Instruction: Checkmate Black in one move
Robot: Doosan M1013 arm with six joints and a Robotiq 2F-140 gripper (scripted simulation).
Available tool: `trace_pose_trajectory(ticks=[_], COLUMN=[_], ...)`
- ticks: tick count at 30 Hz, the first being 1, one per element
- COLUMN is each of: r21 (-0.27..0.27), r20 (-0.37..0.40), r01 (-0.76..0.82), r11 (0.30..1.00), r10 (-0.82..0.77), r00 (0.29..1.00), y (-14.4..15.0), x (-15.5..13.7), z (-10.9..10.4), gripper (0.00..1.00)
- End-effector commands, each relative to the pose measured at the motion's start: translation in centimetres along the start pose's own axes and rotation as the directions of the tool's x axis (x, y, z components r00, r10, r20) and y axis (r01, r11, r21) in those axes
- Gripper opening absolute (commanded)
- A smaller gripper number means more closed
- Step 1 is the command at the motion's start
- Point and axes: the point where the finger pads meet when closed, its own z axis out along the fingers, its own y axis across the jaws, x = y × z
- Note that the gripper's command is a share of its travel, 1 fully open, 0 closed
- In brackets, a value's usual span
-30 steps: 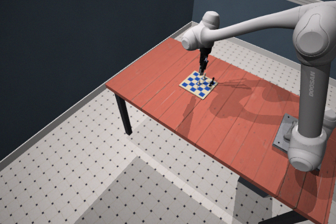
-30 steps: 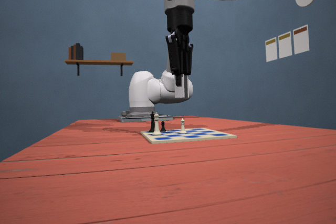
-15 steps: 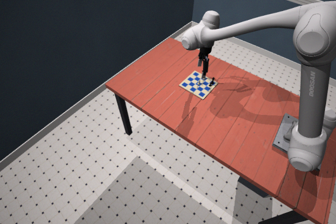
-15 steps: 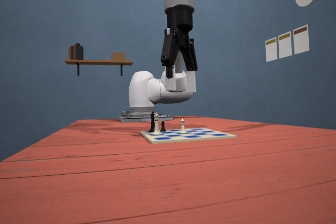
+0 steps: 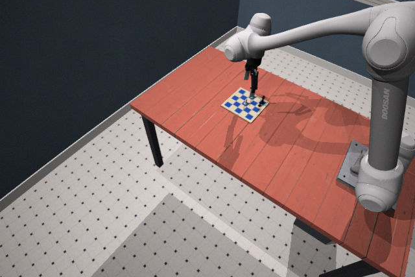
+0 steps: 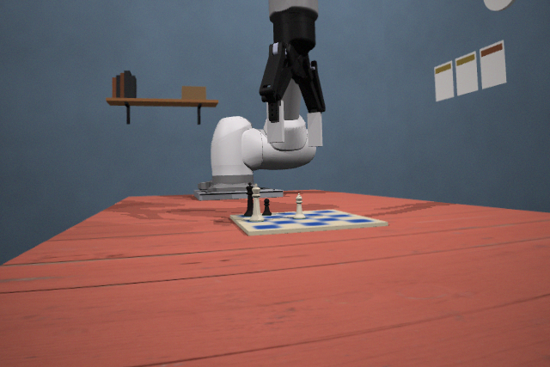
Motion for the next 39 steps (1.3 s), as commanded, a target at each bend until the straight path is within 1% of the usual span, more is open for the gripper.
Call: trace_pose_trajectory(ticks=[1,6,14,16,21,25,39], r21=[0.0,0.0,0.0,0.0,0.0,0.0,0.0], r20=[0.0,0.0,0.0,0.0,0.0,0.0,0.0], r01=[0.0,0.0,0.0,0.0,0.0,0.0,0.0], r11=[1.0,1.0,1.0,1.0,1.0,1.0,1.0], r10=[0.0,0.0,0.0,0.0,0.0,0.0,0.0], r00=[1.0,1.0,1.0,1.0,1.0,1.0,1.0], y=[0.0,0.0,0.0,0.0,0.0,0.0,0.0], x=[0.0,0.0,0.0,0.0,0.0,0.0,0.0], z=[-0.2,-1.4,-4.1,-4.1,-5.2,-5.5,-5.5], gripper=[1.0,1.0,1.0,1.0,1.0,1.0,1.0])
